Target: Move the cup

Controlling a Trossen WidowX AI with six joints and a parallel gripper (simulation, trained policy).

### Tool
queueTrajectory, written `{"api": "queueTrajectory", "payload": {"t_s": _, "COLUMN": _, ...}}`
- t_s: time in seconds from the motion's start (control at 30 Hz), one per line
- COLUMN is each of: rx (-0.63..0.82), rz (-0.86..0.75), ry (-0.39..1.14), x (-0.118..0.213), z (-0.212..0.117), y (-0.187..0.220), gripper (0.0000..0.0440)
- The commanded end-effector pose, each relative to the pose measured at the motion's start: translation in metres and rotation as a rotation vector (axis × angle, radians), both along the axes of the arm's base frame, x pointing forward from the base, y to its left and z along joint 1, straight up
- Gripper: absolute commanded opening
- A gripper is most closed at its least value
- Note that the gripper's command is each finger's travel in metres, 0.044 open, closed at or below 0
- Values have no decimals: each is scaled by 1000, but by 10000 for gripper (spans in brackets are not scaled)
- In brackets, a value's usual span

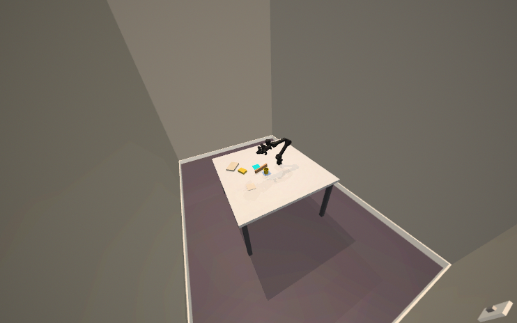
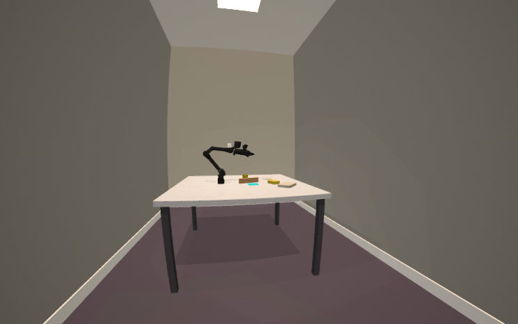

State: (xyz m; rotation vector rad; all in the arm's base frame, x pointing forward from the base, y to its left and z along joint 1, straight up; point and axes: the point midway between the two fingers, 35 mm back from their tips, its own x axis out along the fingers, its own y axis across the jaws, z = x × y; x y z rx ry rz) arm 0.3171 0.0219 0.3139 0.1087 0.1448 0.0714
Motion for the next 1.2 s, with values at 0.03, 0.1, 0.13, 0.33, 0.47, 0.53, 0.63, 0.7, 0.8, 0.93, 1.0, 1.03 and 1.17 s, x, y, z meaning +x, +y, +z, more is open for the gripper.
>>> {"api": "queueTrajectory", "payload": {"t_s": 0.03, "rx": 45, "rz": 17, "ry": 41, "x": 1, "z": 2, "y": 7, "gripper": 119}}
{"api": "queueTrajectory", "payload": {"t_s": 0.1, "rx": 67, "rz": 21, "ry": 65, "x": 2, "z": 2, "y": 10, "gripper": 118}}
{"api": "queueTrajectory", "payload": {"t_s": 0.13, "rx": 78, "rz": 23, "ry": 77, "x": 2, "z": 2, "y": 11, "gripper": 117}}
{"api": "queueTrajectory", "payload": {"t_s": 0.33, "rx": 145, "rz": 32, "ry": 154, "x": 3, "z": 1, "y": 20, "gripper": 116}}
{"api": "queueTrajectory", "payload": {"t_s": 0.47, "rx": 192, "rz": 34, "ry": 207, "x": 3, "z": 0, "y": 26, "gripper": 119}}
{"api": "queueTrajectory", "payload": {"t_s": 0.53, "rx": 216, "rz": 34, "ry": 235, "x": 3, "z": -1, "y": 29, "gripper": 121}}
{"api": "queueTrajectory", "payload": {"t_s": 0.63, "rx": 251, "rz": 32, "ry": 277, "x": 2, "z": -1, "y": 33, "gripper": 124}}
{"api": "queueTrajectory", "payload": {"t_s": 0.7, "rx": 276, "rz": 29, "ry": 306, "x": 2, "z": -2, "y": 36, "gripper": 127}}
{"api": "queueTrajectory", "payload": {"t_s": 0.8, "rx": 312, "rz": 24, "ry": 349, "x": 2, "z": -3, "y": 40, "gripper": 130}}
{"api": "queueTrajectory", "payload": {"t_s": 0.93, "rx": 360, "rz": 13, "ry": 409, "x": 1, "z": -5, "y": 46, "gripper": 133}}
{"api": "queueTrajectory", "payload": {"t_s": 1.0, "rx": 383, "rz": 6, "ry": 440, "x": 0, "z": -6, "y": 49, "gripper": 134}}
{"api": "queueTrajectory", "payload": {"t_s": 1.03, "rx": 395, "rz": 2, "ry": 455, "x": 0, "z": -7, "y": 51, "gripper": 135}}
{"api": "queueTrajectory", "payload": {"t_s": 1.17, "rx": 441, "rz": -17, "ry": 518, "x": -2, "z": -10, "y": 56, "gripper": 137}}
